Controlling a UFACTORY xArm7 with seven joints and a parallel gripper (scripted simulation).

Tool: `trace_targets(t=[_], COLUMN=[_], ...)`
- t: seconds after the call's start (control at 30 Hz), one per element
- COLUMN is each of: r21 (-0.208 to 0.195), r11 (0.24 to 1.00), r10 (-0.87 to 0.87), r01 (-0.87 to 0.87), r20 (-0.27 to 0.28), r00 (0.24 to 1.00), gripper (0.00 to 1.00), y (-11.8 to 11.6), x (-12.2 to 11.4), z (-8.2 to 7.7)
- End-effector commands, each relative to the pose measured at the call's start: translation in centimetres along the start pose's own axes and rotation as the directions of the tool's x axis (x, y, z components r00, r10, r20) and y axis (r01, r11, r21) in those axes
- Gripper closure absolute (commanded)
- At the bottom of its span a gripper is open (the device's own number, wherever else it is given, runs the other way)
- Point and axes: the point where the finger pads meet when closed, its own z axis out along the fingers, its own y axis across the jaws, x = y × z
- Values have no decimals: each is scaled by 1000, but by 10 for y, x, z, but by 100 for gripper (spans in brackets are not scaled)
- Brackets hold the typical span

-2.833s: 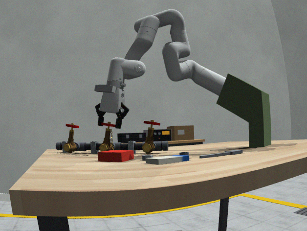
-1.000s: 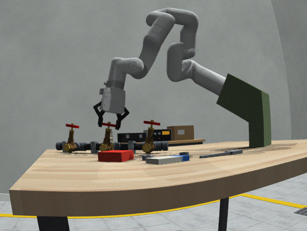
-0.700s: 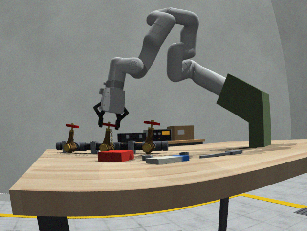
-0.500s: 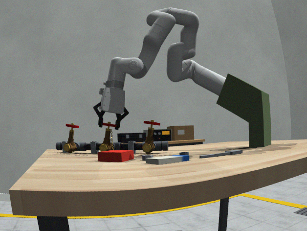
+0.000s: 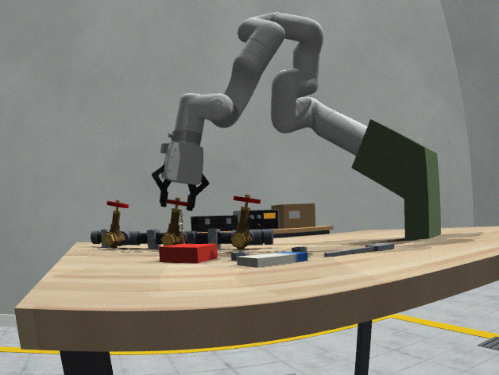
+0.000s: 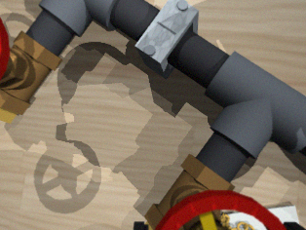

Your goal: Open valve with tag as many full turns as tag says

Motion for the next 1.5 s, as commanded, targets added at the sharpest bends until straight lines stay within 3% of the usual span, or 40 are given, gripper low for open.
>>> trace_targets(t=[0.0,0.17,0.33,0.4,0.43,0.6,0.9,0.97,1.0,1.03,1.13,1.33,1.37,1.47], r21=[3,3,1,1,3,-6,-11,-11,-4,-3,1,1,1,1], r11=[996,951,840,840,763,618,231,231,93,58,-36,-63,-63,-63], r10=[-87,-308,-543,-543,-647,-786,-973,-973,-996,-998,-999,-998,-998,-998], r01=[87,308,543,543,647,786,973,973,996,998,999,998,998,998], r20=[1,0,-3,-3,-1,-5,-4,-4,-3,-3,-3,-4,-4,-4], r00=[996,951,840,840,763,618,231,231,93,58,-36,-63,-63,-63], gripper=[100,100,100,100,100,100,100,100,100,100,100,100,0,0], y=[-1,-1,-1,-1,-1,-1,-1,-1,-1,-1,-1,-1,-1,-1], x=[0,0,0,0,0,0,0,0,0,0,0,0,0,0], z=[-1,-1,-1,-1,-1,-1,-1,-1,-1,-1,-1,-1,-1,-1])
